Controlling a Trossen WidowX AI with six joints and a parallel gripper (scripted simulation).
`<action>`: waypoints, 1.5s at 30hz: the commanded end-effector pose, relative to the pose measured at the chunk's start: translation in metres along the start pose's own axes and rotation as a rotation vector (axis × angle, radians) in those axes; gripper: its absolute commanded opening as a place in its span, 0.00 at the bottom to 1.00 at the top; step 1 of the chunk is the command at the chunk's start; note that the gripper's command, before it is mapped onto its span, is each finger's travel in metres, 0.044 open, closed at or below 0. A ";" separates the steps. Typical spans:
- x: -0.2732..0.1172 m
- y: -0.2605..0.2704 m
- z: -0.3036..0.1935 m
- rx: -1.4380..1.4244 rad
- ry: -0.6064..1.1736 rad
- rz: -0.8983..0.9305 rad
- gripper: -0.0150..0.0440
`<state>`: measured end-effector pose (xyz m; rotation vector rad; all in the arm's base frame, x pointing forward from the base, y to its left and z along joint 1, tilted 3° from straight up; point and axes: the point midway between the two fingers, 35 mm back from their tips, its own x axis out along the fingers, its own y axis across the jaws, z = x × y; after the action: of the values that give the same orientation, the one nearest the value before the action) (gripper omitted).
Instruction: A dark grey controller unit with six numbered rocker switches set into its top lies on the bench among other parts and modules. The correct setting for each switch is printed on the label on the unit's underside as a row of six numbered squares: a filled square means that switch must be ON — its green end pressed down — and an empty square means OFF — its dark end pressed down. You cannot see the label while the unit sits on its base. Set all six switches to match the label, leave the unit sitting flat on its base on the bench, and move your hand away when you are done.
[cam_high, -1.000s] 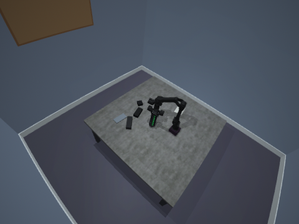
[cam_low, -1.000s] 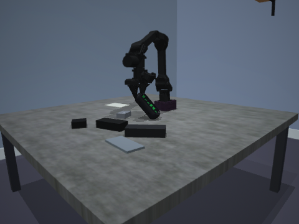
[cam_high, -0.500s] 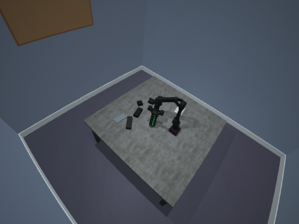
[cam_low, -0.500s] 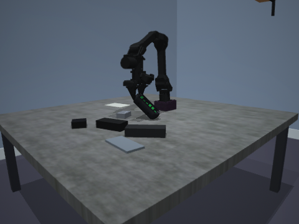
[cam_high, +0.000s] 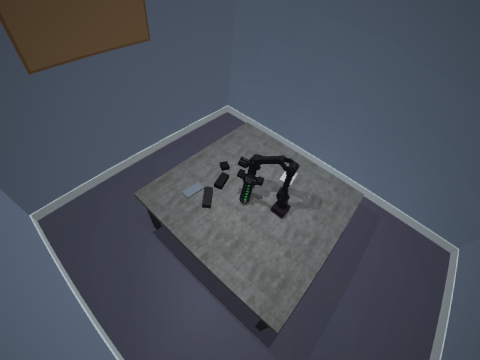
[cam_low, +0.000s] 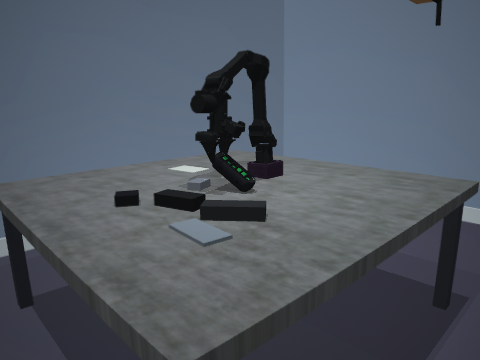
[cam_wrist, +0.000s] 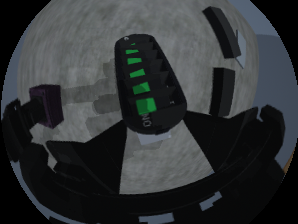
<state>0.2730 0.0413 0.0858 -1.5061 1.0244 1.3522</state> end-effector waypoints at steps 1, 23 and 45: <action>0.010 0.006 0.002 -0.011 -0.015 0.027 0.83; 0.023 0.006 -0.008 -0.011 -0.014 0.027 0.83; 0.038 0.006 -0.017 -0.011 -0.013 0.027 0.83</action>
<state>0.2818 0.0192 0.0588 -1.5118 1.0328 1.3437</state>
